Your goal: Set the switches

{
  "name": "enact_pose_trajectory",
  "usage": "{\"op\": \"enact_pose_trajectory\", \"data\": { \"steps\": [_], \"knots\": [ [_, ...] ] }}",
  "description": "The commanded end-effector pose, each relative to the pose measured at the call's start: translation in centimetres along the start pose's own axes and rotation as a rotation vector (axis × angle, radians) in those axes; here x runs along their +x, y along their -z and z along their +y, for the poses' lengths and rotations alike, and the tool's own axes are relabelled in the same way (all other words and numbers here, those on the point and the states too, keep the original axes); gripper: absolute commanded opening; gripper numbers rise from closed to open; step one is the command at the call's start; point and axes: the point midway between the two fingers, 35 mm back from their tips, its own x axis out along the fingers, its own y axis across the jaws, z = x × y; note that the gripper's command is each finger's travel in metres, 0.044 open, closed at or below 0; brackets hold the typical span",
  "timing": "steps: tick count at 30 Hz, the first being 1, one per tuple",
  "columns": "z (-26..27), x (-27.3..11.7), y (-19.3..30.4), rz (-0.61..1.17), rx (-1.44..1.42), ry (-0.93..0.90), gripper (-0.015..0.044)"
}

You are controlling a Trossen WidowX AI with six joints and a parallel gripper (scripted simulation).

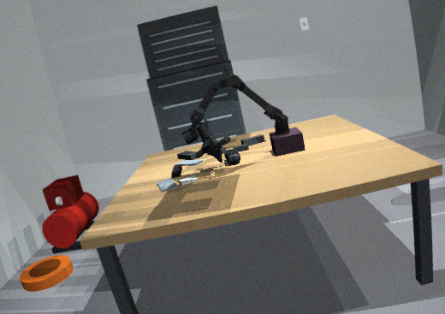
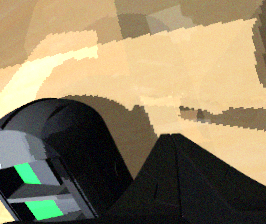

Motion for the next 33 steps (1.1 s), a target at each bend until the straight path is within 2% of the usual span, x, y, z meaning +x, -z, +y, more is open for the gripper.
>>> {"op": "enact_pose_trajectory", "data": {
  "steps": [1,4,10,22,33],
  "knots": [
    [-1.9,-3.1,-0.2,-0.002,0.000,0.015,0.0000],
    [-2.8,-4.8,-0.2,0.000,0.002,0.011,0.0000],
    [-2.7,-5.1,0.2,-0.006,-0.007,0.022,0.0000],
    [0.8,-5.6,5.9,-0.063,-0.166,0.228,0.0000],
    [5.5,-3.8,10.4,-0.044,-0.305,0.432,0.0000]
  ]
}}
